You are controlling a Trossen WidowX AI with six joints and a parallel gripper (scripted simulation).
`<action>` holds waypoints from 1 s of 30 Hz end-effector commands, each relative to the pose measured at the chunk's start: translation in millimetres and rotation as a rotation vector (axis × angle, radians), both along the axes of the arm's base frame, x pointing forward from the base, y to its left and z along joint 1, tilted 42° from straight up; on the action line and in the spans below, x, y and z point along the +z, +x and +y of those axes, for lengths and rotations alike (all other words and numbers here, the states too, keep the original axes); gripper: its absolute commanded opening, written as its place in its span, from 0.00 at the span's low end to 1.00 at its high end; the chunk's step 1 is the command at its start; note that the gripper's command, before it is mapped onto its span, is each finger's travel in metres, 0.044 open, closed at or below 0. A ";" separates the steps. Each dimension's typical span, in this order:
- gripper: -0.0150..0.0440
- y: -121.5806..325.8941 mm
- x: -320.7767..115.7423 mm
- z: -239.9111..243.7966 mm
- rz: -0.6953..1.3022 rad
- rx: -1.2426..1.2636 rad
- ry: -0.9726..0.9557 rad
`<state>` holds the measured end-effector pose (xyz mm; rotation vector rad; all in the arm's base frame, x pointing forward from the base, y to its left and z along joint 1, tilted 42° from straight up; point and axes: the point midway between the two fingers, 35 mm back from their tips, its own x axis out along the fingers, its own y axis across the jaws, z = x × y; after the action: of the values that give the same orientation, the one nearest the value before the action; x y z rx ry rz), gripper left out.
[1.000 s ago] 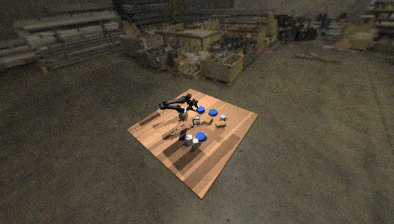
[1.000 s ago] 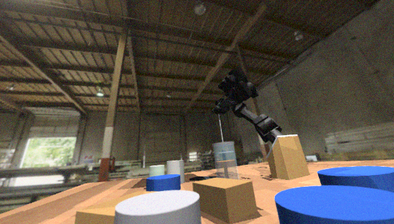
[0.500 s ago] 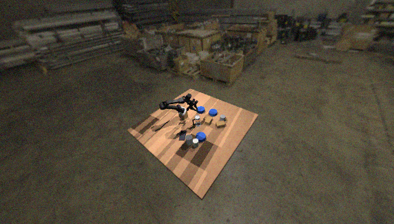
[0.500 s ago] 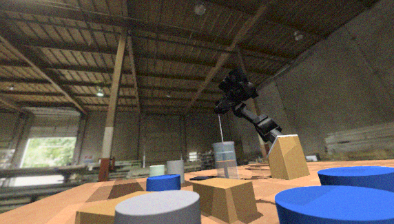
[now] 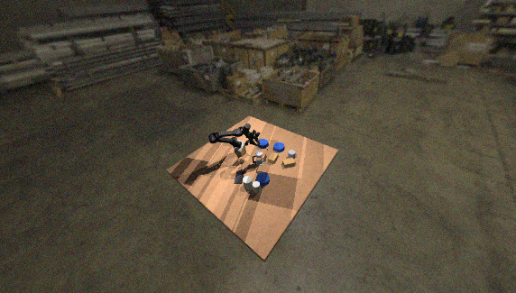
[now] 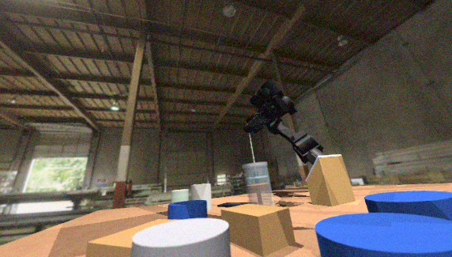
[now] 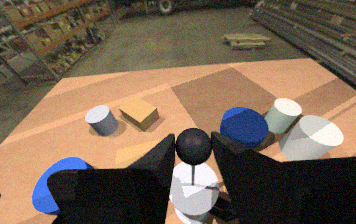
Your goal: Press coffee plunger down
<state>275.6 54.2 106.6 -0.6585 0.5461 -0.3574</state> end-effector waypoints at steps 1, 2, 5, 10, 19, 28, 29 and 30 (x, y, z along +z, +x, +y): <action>0.46 -2.7 -16.8 -8.2 0.036 -0.003 0.000; 0.46 -2.6 -18.2 -9.1 0.036 -0.003 0.000; 0.46 -2.2 -22.3 -12.0 0.037 -0.004 0.001; 0.46 -1.7 -29.1 -16.9 0.038 -0.004 0.002; 0.46 -1.0 -40.8 -26.4 0.038 -0.003 0.002; 0.46 -0.3 -51.6 -36.8 0.036 -0.001 0.000; 0.46 -0.2 -52.7 -38.0 0.036 -0.001 0.000; 0.46 0.0 -53.8 -39.2 0.035 -0.001 -0.001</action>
<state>284.4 28.4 72.6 -0.6338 0.5225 -0.3478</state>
